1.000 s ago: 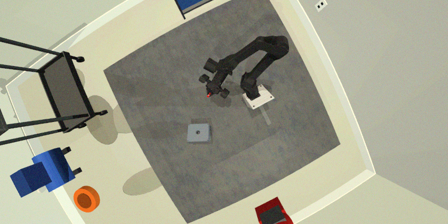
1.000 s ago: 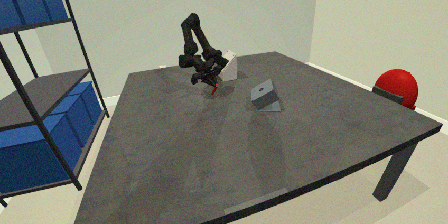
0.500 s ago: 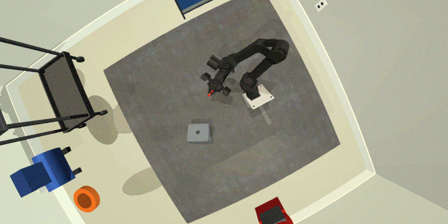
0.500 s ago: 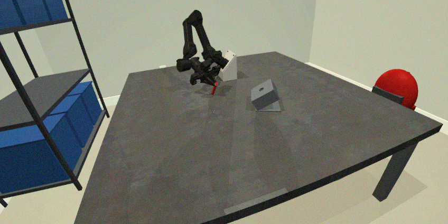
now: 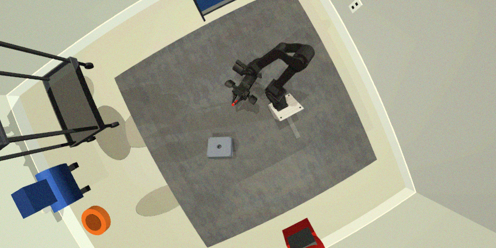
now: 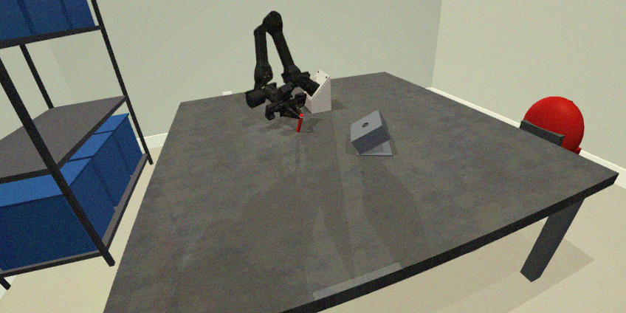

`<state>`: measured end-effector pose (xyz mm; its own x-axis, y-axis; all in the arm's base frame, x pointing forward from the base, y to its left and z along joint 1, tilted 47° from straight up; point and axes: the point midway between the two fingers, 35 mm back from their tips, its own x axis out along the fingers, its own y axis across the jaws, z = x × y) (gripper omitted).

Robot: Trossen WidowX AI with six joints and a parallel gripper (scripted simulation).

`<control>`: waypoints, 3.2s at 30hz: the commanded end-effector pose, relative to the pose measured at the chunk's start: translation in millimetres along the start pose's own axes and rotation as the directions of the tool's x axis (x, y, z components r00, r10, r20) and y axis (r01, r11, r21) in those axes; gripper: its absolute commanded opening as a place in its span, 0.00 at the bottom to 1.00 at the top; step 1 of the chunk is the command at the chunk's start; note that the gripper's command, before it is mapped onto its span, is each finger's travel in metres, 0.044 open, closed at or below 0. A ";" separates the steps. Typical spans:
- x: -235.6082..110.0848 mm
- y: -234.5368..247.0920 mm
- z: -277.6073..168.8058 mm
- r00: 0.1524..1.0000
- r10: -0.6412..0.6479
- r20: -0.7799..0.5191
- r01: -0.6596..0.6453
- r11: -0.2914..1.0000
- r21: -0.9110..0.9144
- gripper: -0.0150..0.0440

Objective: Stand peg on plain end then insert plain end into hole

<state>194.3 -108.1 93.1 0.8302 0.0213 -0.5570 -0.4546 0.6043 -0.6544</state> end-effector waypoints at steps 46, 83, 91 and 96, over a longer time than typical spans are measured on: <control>-11.2 0.9 -10.0 0.989 0.001 0.148 -0.003 1.000 0.011 0.34; -14.1 3.8 -14.9 0.980 -0.003 0.197 0.003 1.000 -0.001 0.34; -14.6 4.3 -15.6 0.978 -0.005 0.209 0.006 1.000 -0.004 0.34; -15.0 4.6 -16.0 0.976 -0.007 0.217 0.008 1.000 -0.005 0.34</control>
<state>175.8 -116.5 91.0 0.8840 0.1910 -0.4268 -0.4492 0.6001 -0.6619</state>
